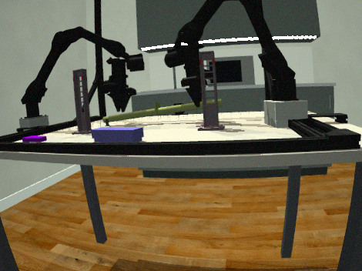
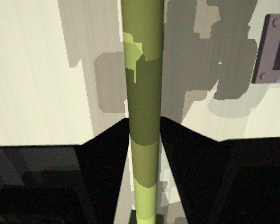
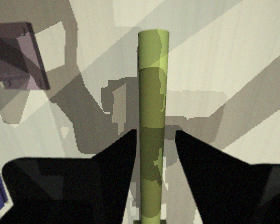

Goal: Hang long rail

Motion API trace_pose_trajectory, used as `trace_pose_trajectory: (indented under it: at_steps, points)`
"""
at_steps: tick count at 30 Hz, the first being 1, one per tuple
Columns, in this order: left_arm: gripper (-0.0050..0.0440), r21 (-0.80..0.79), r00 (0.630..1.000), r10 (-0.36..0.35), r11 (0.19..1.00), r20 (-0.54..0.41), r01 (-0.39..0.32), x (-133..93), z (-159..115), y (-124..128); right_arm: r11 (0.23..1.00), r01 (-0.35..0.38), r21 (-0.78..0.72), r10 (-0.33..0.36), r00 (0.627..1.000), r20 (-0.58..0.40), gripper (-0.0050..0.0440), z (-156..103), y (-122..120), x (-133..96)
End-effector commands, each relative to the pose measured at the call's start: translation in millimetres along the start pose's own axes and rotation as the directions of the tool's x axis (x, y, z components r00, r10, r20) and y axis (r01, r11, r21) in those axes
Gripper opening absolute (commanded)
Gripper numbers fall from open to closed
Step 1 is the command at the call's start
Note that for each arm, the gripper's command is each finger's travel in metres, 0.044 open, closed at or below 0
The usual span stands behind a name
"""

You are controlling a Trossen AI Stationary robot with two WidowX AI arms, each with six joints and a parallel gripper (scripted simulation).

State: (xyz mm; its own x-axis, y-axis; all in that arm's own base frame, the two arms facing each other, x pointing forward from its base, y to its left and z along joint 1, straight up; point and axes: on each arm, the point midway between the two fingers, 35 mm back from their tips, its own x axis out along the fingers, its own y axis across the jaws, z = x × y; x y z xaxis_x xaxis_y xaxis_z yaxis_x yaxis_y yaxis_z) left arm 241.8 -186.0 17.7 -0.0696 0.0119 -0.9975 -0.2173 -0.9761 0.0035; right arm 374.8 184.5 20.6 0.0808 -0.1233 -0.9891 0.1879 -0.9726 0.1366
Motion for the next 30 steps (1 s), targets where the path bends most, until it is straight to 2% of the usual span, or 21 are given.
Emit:
trace_pose_trajectory:
  at_steps: [1, 5, 30]
  points:
    - [0.0, -0.004, 1.0, 0.003, 1.0, -0.001, -0.003, 0, 0, 0, 0.996, 0.084, -0.013, -0.084, 0.996, -0.022, 0.016, 0, 6, -3]
    - [0.0, -0.002, 1.0, 0.001, 1.0, 0.001, -0.001, 0, 0, 0, 0.99, 0.14, -0.028, -0.141, 0.989, -0.04, 0.016, 0, 9, -4]
    - [0.0, -0.002, 1.0, 0.001, 1.0, 0.001, -0.001, 0, 0, 0, 0.99, 0.14, -0.028, -0.141, 0.989, -0.04, 0.016, 1, 6, 27]
